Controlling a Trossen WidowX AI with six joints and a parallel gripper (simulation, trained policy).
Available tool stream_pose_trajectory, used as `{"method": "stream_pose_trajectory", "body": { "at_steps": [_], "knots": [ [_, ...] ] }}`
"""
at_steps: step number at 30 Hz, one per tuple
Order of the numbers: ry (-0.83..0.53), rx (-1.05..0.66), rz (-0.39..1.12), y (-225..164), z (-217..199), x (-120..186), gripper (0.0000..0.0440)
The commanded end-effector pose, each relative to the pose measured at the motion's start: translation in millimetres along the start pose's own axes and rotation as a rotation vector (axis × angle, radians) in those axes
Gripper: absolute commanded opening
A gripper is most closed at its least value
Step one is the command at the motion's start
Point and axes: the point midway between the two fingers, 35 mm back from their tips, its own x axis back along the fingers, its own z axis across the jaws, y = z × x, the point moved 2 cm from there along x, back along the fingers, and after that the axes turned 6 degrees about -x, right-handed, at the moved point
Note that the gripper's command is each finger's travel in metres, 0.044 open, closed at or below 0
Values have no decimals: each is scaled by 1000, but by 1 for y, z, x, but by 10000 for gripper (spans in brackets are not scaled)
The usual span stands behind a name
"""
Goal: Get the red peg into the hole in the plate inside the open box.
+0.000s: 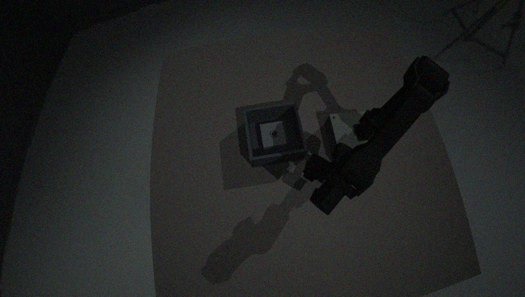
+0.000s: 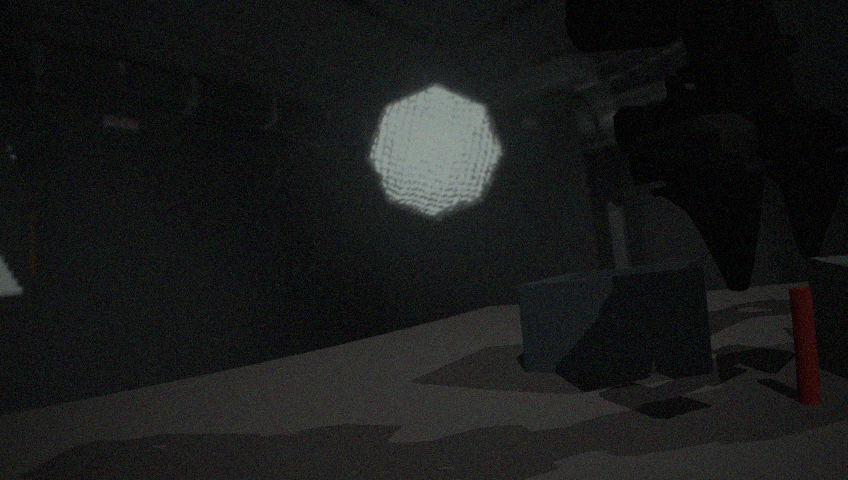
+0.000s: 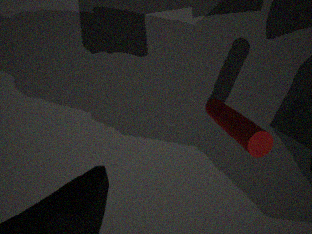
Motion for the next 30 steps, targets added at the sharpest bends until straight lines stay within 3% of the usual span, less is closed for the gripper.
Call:
{"method": "stream_pose_trajectory", "body": {
  "at_steps": [1,15,30],
  "knots": [
    [9,5,7,-4,1,15,440],
    [-1,20,13,-6,-9,50,440],
    [-118,-21,27,-4,-28,17,440]
  ]
}}
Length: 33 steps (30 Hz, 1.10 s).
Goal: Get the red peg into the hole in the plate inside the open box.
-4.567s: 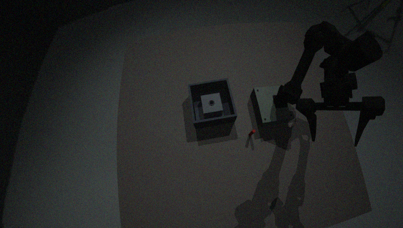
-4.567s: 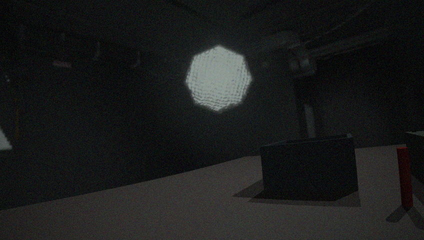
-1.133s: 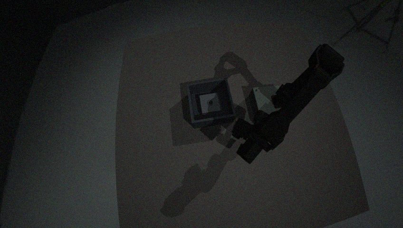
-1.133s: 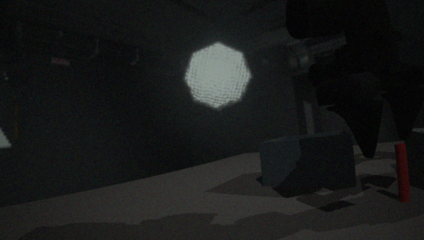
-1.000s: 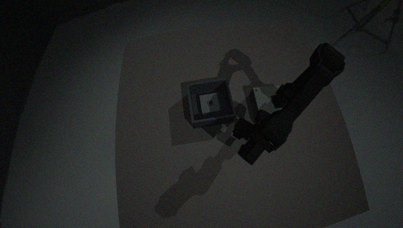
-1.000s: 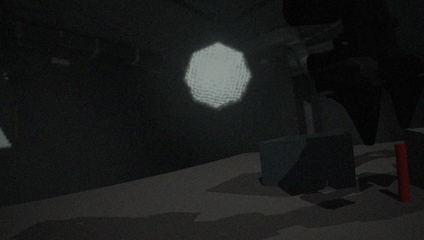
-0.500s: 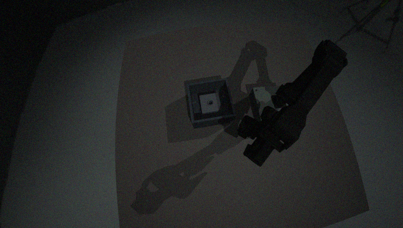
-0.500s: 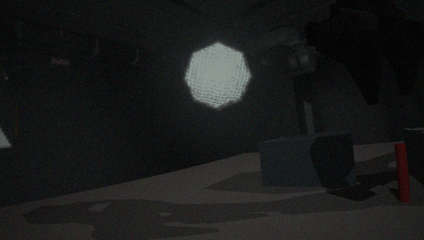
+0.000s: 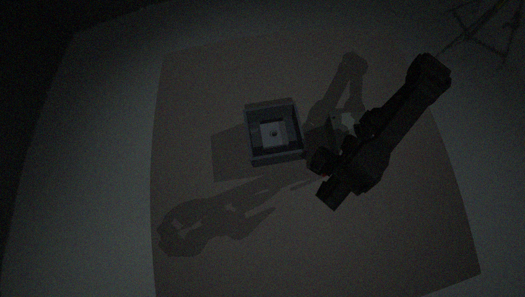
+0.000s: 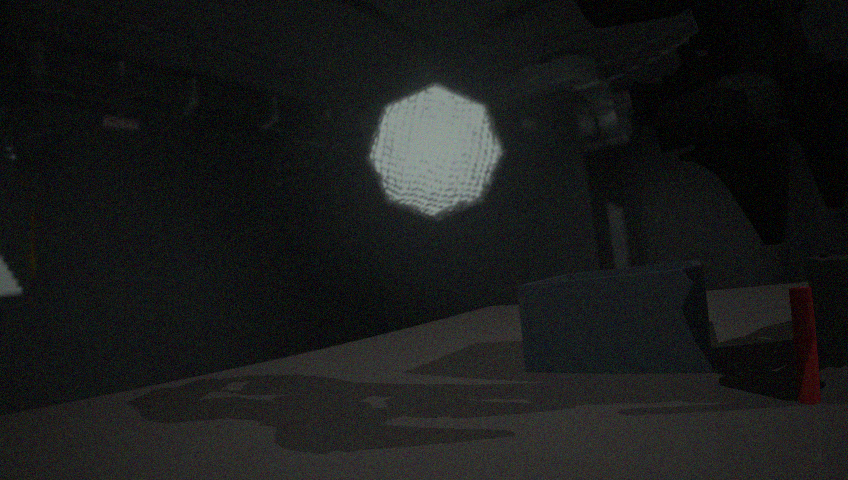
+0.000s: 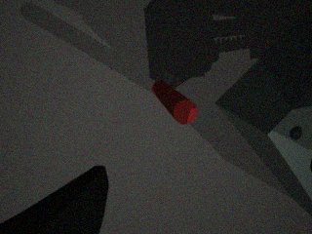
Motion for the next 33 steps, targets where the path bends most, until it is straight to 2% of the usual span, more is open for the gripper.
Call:
{"method": "stream_pose_trajectory", "body": {
  "at_steps": [1,22,24,33],
  "knots": [
    [-22,-16,2,0,-1,-12,440],
    [-4,-30,-52,5,11,-92,434],
    [-9,-26,-53,5,10,-98,402],
    [-31,-37,-46,5,12,-118,167]
  ]
}}
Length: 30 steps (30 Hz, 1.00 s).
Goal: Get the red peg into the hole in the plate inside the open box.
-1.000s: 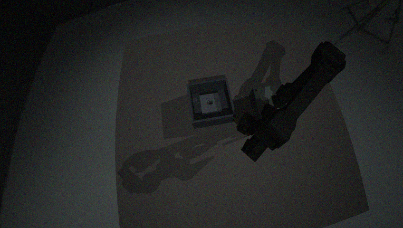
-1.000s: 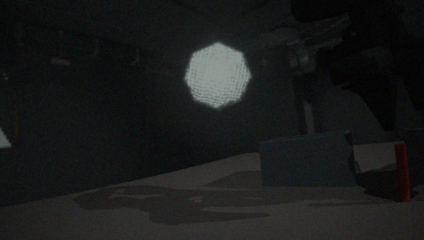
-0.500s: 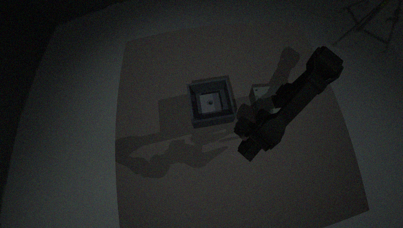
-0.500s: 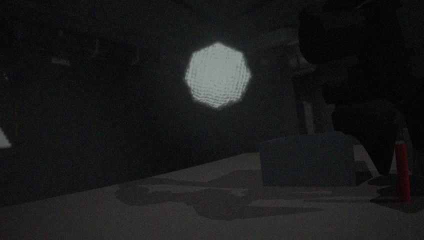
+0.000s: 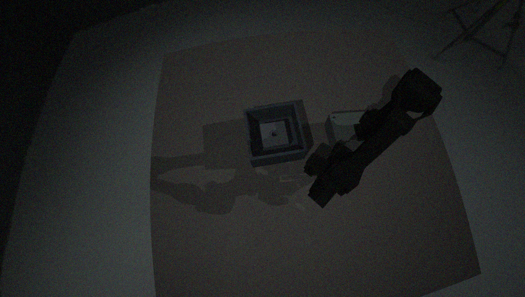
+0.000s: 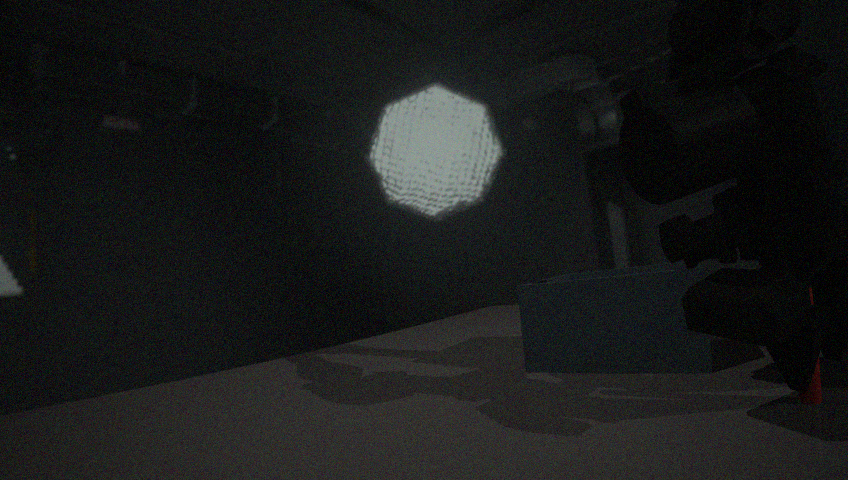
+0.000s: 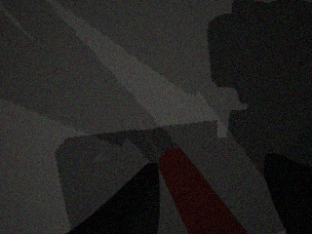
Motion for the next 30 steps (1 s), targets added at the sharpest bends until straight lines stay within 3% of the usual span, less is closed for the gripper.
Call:
{"method": "stream_pose_trajectory", "body": {
  "at_steps": [1,7,30],
  "knots": [
    [-3,-8,2,0,3,-7,144],
    [-45,-9,7,1,3,-11,2],
    [20,-71,-144,55,13,73,0]
  ]
}}
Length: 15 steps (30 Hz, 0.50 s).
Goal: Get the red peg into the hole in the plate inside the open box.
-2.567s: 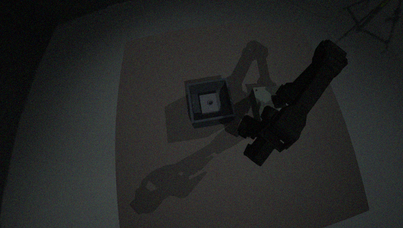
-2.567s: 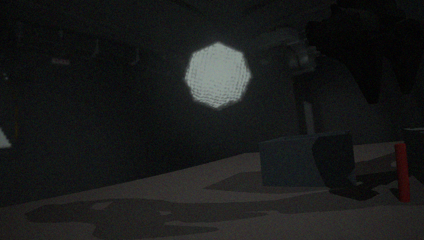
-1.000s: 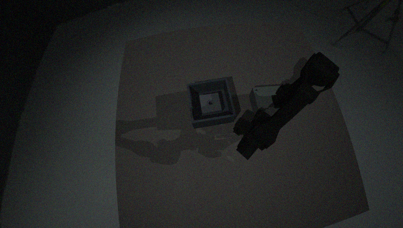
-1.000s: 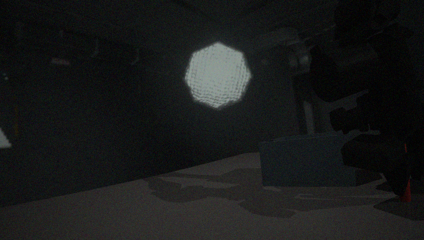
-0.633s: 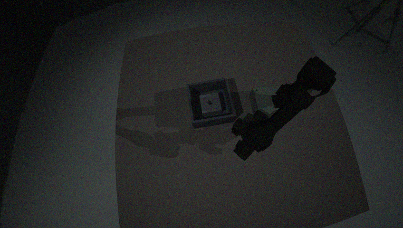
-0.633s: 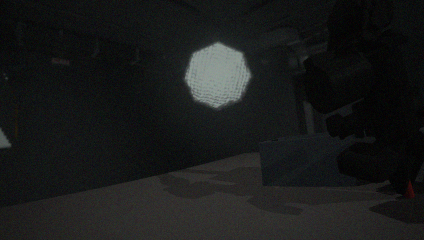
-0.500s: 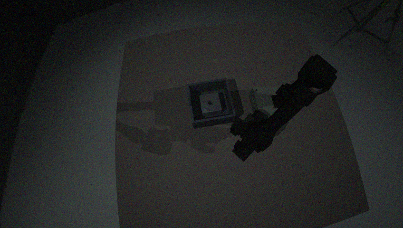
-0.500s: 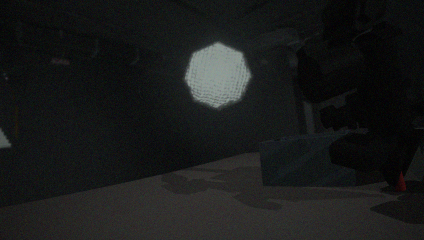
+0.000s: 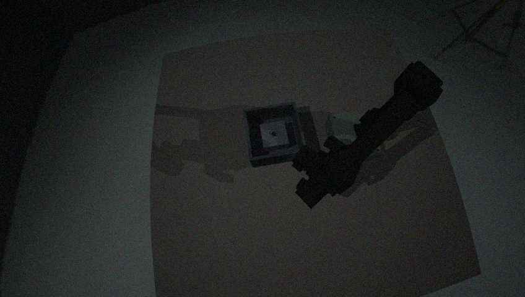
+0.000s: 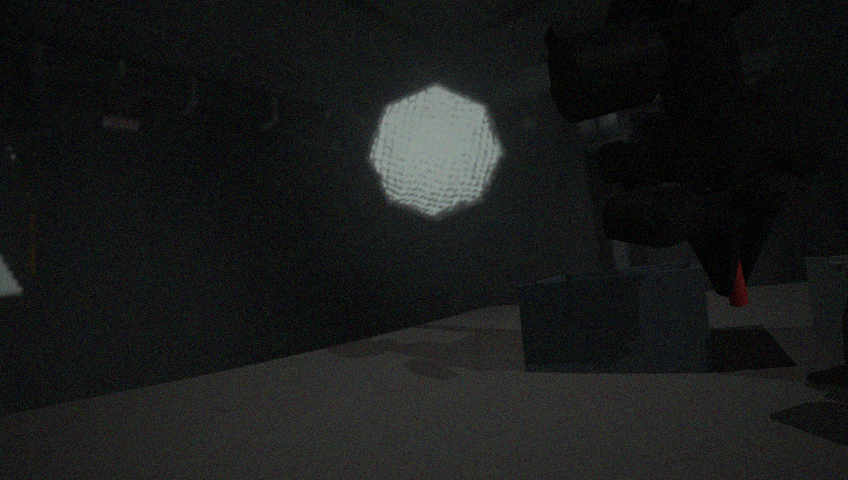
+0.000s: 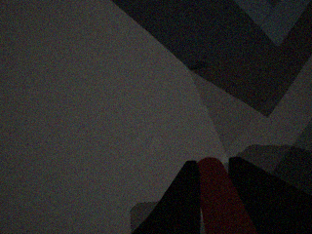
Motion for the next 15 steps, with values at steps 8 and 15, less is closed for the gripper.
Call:
{"method": "stream_pose_trajectory", "body": {
  "at_steps": [8,15],
  "knots": [
    [20,-97,-47,42,2,29,0],
    [28,-177,-66,77,-1,34,0]
  ]
}}
